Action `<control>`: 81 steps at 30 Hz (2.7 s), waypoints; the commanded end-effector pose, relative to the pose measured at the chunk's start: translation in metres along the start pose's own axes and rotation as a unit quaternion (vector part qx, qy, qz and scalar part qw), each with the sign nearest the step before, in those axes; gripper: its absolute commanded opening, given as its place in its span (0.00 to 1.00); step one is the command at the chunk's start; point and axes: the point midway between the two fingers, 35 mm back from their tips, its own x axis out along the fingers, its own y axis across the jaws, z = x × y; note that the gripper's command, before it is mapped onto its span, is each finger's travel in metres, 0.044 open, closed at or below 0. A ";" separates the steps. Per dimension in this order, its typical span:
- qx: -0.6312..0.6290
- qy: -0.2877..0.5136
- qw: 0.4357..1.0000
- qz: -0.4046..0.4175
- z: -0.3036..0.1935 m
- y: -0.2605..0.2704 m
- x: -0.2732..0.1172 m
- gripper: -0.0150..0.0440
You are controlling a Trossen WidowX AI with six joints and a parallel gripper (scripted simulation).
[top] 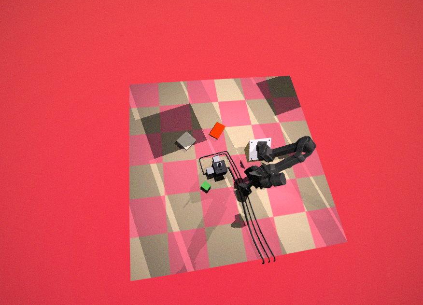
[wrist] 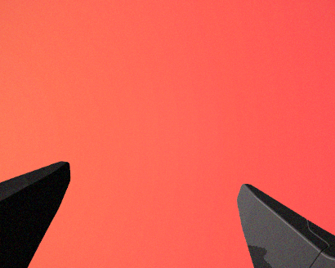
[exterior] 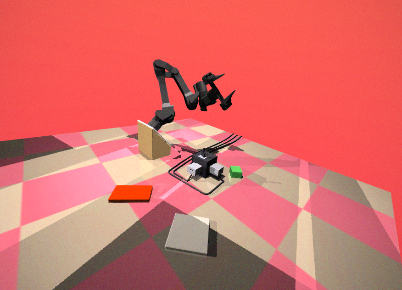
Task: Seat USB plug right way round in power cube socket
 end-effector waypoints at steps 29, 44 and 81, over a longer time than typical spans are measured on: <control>-0.868 0.336 -0.010 -0.367 0.181 -0.154 0.058 1.00; -0.549 0.715 -0.248 -0.353 0.260 -0.127 -0.008 1.00; -0.435 0.880 -0.146 -0.125 0.241 -0.098 -0.046 1.00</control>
